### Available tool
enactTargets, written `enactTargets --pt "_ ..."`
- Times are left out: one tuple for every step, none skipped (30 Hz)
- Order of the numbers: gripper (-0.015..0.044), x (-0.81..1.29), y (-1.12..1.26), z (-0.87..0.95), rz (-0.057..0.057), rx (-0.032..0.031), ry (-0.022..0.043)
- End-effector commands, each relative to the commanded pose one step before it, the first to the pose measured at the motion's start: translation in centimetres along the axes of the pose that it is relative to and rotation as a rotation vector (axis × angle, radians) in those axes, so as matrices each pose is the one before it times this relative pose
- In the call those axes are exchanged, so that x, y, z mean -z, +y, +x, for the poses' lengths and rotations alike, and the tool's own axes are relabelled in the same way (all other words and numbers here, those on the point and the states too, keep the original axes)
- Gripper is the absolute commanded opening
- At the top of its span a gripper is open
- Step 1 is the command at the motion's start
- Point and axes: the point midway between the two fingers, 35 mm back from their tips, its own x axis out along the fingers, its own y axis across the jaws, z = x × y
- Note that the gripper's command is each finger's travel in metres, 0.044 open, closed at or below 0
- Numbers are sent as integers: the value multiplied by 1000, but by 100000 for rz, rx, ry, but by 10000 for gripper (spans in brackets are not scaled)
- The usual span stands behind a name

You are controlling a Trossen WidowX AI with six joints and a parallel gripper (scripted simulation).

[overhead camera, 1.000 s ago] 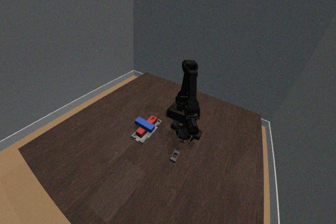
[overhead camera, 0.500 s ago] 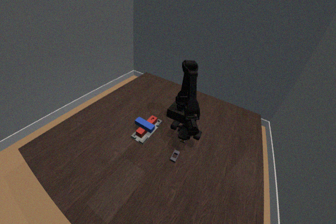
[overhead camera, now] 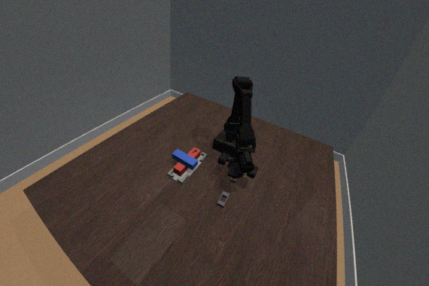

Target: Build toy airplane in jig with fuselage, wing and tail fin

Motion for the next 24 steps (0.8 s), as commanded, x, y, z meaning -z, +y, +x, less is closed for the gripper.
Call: enactTargets --pt "0 -137 153 -1006 362 -742 60" --pt "0 -22 16 -263 57 17 113" --pt "0 -59 43 -299 -35 -38 -79" --pt "0 -55 41 -302 -35 -38 -79" --pt "0 -52 38 -303 -35 -37 -79" --pt "0 -48 36 -305 -35 -37 -78" --pt "0 -45 34 -307 -35 -37 -78" --pt "0 -41 32 -308 -35 -37 -77" --pt "0 -38 30 -310 -35 -37 -77" --pt "0 -34 28 -312 -35 -36 -76" --pt "0 -31 25 -313 -35 -36 -76" --pt "0 -27 23 -315 -35 -36 -75" --pt "0 -22 14 -308 -16 -1 -37" --pt "0 -18 12 -309 -16 -1 -36" --pt "0 -15 10 -310 -16 -1 -36" --pt "0 -11 7 -311 -16 0 -35" --pt "0 -8 5 -313 -16 0 -35" --pt "0 -4 3 -314 -16 0 -35" --pt "0 0 0 -315 -16 0 -34" --pt "0 3 -2 -316 -16 0 -34" --pt "0 7 -4 -317 -16 1 -33" --pt "0 11 -7 -317 -16 1 -33" --pt "0 14 -9 -318 -16 1 -32" --pt "0 18 -11 -319 -16 1 -32"
